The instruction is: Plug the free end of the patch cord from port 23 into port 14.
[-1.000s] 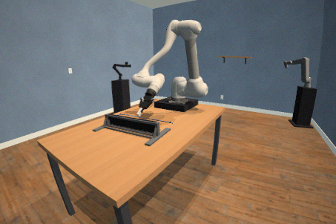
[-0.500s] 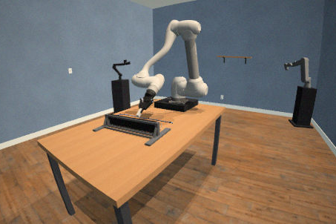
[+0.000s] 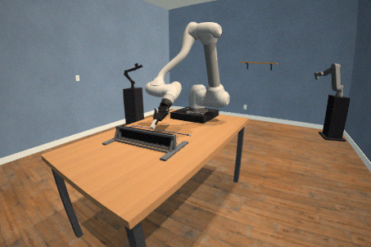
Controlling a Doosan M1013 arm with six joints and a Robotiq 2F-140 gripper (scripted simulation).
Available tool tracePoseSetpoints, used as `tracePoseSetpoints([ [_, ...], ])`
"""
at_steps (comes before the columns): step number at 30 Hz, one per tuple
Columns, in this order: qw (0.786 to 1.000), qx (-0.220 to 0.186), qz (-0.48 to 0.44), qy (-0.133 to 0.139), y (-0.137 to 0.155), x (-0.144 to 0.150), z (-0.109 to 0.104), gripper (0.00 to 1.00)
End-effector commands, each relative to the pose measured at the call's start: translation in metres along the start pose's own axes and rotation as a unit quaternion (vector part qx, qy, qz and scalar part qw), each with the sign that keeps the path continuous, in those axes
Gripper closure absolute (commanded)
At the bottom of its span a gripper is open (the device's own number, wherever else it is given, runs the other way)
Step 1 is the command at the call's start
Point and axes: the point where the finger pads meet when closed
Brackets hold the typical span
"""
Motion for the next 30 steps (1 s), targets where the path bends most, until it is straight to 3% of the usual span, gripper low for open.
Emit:
tracePoseSetpoints([
  [1,1.000,0.000,0.000,0.000,0.000,0.000,0.000,1.00],
  [23,1.000,0.000,0.000,0.000,0.000,0.000,-0.003,1.00],
  [30,1.000,0.000,0.000,0.000,0.000,0.000,-0.040,1.00],
])
Point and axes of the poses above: the point where the finger pads meet when closed, its own z axis out along the fingers, its own x axis across the jaws, y = z × x, and after that the axes turned 3 degrees about z, right-handed
